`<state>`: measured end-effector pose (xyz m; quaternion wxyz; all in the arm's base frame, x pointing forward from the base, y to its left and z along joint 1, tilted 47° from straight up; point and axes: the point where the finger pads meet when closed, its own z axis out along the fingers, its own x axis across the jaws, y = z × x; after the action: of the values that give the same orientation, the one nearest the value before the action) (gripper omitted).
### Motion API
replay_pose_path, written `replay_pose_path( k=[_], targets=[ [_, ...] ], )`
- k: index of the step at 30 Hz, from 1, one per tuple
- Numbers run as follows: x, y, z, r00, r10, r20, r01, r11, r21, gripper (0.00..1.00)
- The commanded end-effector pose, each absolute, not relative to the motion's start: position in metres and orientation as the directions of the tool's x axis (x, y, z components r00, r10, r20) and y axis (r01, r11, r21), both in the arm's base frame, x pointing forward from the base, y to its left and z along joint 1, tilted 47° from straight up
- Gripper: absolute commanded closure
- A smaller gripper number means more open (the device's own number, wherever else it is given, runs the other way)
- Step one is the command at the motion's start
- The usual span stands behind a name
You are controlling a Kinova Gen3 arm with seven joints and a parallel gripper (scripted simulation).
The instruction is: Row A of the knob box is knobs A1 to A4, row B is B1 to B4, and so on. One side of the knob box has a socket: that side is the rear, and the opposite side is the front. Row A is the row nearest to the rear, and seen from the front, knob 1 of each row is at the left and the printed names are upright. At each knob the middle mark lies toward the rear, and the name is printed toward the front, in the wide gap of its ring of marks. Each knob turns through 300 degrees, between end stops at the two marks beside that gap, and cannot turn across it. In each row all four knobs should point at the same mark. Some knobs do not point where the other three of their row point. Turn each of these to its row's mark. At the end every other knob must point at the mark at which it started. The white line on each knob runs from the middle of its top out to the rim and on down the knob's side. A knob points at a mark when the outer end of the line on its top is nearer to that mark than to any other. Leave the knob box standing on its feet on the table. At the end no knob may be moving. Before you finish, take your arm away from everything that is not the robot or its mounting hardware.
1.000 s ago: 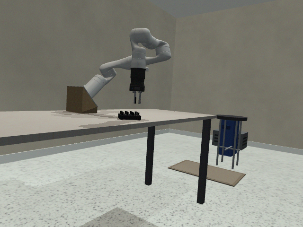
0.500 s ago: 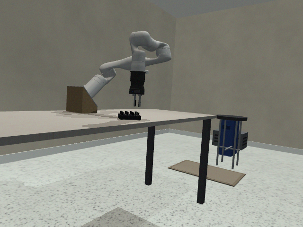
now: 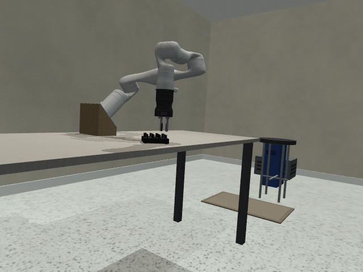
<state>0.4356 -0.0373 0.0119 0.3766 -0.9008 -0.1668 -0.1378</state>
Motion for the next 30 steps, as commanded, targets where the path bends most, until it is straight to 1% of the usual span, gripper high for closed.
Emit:
replay_pose_path(
  k=[1, 30],
  targets=[
    [0.4356, -0.0362, 0.0107, 0.906, 0.197, 0.374, 0.404, -0.661, -0.632, 0.54],
    [0.436, -0.0334, 0.0081, 0.906, 0.197, 0.374, 0.404, -0.661, -0.632, 0.54]
  ],
)
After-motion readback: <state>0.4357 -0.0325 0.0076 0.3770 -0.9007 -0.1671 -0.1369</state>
